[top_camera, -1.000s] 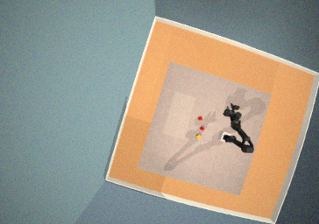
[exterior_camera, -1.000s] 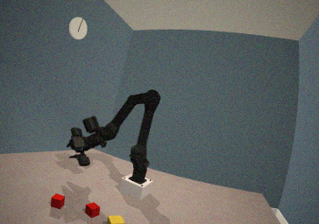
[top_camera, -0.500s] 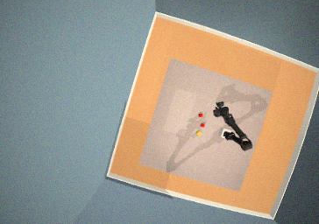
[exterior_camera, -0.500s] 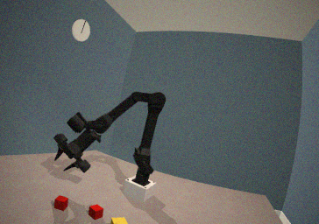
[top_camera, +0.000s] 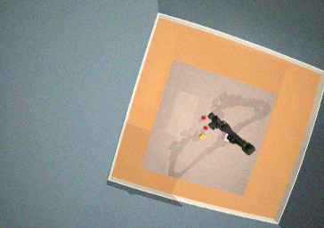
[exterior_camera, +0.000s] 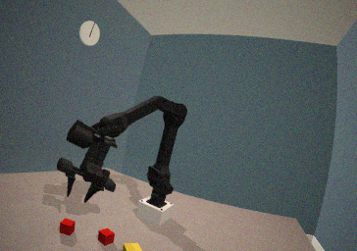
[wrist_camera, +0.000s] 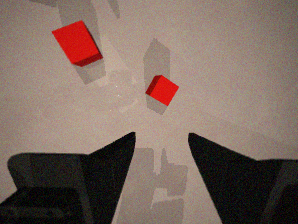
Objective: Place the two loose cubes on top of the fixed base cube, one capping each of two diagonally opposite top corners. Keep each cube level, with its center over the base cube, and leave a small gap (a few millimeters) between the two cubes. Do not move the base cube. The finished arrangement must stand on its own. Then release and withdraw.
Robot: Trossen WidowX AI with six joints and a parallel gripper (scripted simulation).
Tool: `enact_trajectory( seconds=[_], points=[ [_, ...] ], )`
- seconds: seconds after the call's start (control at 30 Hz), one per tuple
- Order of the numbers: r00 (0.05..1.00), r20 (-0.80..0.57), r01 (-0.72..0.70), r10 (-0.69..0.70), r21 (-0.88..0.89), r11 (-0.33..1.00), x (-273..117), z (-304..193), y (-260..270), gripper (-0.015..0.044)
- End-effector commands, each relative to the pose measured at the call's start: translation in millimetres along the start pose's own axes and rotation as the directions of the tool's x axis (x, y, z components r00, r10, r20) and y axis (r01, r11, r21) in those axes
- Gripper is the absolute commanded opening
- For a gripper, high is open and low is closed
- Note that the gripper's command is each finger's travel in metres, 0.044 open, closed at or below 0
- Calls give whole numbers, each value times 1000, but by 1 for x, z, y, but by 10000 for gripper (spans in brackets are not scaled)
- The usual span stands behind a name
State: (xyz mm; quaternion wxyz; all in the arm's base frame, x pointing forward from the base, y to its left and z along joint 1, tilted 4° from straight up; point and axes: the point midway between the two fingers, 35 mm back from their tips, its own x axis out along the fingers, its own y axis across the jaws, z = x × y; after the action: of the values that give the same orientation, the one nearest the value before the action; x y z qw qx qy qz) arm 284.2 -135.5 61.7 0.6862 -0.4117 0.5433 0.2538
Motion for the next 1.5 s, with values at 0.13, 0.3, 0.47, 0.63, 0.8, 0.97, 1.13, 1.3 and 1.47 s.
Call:
enact_trajectory(
  seconds=[0.13, 0.3, 0.47, 0.63, 0.8, 0.97, 1.13, 1.3, 1.47],
  points=[
    [982, 32, -172, 187, -258, 951, -33, 67, 33, 265],
    [960, 15, -254, 281, -385, 887, -55, 94, 56, 265],
    [959, 14, -257, 284, -390, 885, -56, 95, 57, 265],
    [959, 14, -257, 284, -390, 885, -25, 96, 64, 265],
    [958, 14, -257, 285, -390, 884, 4, 96, 75, 265],
    [958, 14, -257, 285, -390, 884, 7, 96, 76, 265],
    [958, 14, -257, 285, -390, 884, 18, 96, 79, 265],
    [958, 14, -257, 285, -390, 884, 21, 96, 80, 265],
    [958, 14, -257, 285, -390, 884, 29, 96, 82, 265]
  ],
)
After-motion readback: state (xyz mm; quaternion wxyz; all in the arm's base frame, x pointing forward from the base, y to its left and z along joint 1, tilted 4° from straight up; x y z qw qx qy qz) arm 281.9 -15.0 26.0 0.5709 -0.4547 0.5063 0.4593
